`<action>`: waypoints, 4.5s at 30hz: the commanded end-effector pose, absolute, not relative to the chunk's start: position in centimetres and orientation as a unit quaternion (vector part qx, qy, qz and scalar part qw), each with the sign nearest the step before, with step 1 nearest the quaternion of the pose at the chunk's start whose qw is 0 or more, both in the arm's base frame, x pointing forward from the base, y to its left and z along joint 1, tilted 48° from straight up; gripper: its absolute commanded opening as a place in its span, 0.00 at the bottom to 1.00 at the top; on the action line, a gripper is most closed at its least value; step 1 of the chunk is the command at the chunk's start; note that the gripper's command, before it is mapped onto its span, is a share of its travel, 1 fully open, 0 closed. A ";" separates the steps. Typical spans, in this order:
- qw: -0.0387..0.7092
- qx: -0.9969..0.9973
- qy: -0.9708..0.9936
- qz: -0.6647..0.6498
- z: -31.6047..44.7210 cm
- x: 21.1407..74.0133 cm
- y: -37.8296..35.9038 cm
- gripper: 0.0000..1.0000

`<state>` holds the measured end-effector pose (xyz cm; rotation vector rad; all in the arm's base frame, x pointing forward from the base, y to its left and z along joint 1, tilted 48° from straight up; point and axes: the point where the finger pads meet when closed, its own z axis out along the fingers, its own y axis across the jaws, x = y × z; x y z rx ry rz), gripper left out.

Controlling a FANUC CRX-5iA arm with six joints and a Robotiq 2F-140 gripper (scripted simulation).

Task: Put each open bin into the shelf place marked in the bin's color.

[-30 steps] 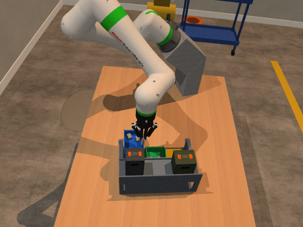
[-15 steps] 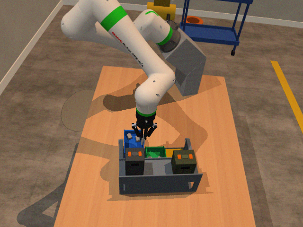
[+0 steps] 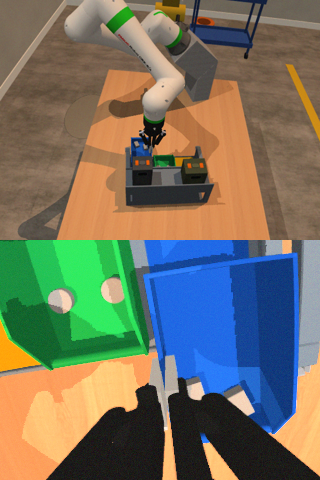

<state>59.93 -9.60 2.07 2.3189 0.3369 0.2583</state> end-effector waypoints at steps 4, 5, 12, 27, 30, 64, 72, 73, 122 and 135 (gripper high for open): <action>0.382 0.909 0.132 0.101 2.0 60.0 -9.7 0.00; 0.382 0.909 0.132 0.101 1.9 60.0 -9.7 0.00; 0.382 0.909 0.132 0.101 1.8 60.1 -9.8 0.00; 0.382 0.909 0.132 0.101 1.6 60.2 -10.0 0.00; 0.382 0.909 0.132 0.101 1.6 60.2 -10.0 0.00; 0.382 0.909 0.133 0.103 1.6 60.5 -10.0 0.00; 0.381 0.909 0.134 0.105 1.6 60.8 -9.8 0.00; 0.381 0.909 0.134 0.106 1.6 60.9 -9.8 0.00; 0.380 0.908 0.137 0.114 1.8 62.0 -9.4 0.00; 0.380 0.908 0.137 0.114 1.8 62.1 -9.4 0.00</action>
